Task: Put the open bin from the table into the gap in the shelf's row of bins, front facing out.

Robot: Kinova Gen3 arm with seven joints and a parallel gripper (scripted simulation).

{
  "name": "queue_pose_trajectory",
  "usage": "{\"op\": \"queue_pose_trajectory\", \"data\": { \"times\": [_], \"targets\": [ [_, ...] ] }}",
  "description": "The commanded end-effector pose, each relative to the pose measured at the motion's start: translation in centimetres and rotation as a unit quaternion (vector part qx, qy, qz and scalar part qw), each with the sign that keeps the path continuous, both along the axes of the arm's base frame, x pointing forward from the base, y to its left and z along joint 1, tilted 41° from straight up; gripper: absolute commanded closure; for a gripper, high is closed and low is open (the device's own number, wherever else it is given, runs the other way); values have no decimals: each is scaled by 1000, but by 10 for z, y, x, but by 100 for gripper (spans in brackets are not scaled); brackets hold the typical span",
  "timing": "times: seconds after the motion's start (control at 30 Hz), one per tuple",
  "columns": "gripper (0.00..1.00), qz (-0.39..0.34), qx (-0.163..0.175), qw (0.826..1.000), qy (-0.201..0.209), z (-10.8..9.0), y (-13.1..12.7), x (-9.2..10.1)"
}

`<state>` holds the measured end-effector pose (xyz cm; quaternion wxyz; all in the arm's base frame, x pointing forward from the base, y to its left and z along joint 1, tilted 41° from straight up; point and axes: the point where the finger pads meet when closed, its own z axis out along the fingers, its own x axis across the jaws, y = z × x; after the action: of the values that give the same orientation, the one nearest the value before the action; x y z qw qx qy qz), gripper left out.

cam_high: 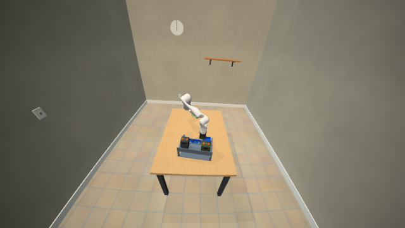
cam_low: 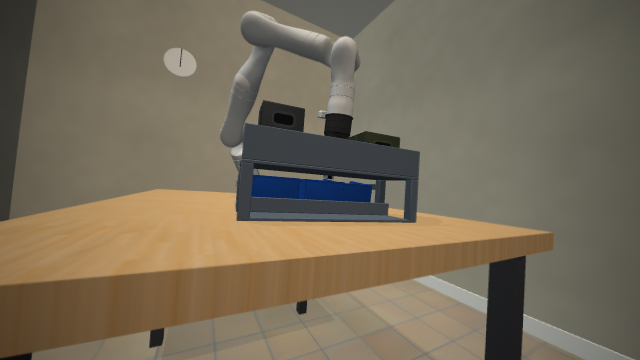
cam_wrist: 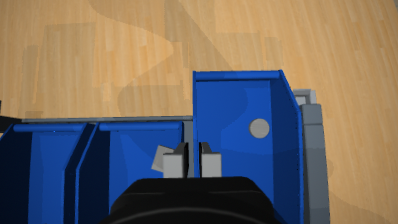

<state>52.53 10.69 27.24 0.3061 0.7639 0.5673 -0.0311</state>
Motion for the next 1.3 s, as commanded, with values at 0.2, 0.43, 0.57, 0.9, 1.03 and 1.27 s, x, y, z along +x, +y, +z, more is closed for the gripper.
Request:
{"op": "queue_pose_trajectory", "data": {
  "times": [0.2,0.43,0.57,0.9,1.03,1.27],
  "targets": [
    [68,3,2,1000,-3,11,9,-4],
    [68,3,2,1000,-3,21,16,-9],
    [68,3,2,1000,-3,26,20,-12],
    [68,3,2,1000,-3,36,26,-17],
    [68,3,2,1000,-3,40,29,-20],
    [68,3,2,1000,-3,44,32,-22]
  ]
}}
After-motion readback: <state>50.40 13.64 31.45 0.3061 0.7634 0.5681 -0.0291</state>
